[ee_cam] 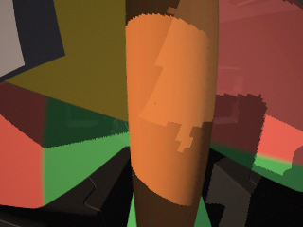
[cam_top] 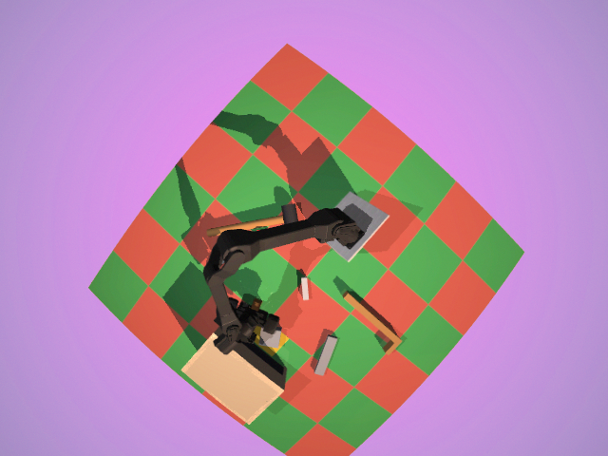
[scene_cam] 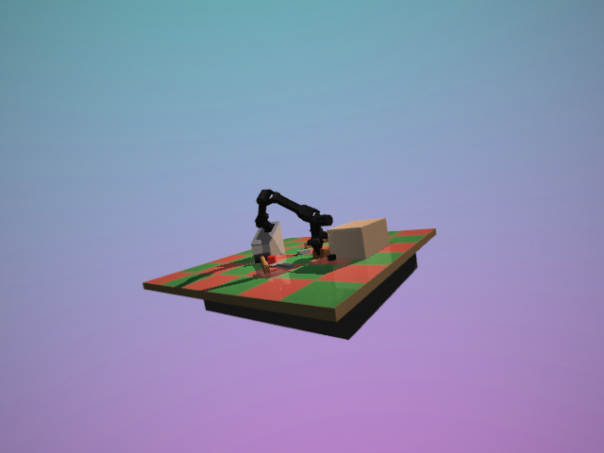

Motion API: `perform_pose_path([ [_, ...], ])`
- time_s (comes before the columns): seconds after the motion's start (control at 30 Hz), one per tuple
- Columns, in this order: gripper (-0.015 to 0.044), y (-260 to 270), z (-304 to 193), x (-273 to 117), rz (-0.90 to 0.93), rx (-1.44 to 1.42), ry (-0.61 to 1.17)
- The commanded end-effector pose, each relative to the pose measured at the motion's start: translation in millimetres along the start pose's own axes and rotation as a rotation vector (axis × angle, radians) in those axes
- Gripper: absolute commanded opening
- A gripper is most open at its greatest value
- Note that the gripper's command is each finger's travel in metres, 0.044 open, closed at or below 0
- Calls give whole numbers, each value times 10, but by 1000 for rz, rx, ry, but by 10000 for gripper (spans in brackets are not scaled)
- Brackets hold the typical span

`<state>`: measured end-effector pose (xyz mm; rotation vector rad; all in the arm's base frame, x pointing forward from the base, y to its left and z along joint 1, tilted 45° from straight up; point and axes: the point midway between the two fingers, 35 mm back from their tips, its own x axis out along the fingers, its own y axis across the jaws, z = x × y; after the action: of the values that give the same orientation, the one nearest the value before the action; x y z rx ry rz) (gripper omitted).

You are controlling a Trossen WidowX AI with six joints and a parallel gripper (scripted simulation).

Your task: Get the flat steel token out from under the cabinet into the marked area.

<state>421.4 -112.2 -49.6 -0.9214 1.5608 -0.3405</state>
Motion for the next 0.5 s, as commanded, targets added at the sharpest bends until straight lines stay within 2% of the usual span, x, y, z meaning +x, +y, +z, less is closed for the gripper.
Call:
perform_pose_path([
  [0.0, 0, 99, 18, 9, 12, 3, -8],
  [0.47, 0, 163, 13, 6, 12, 3, -8],
])
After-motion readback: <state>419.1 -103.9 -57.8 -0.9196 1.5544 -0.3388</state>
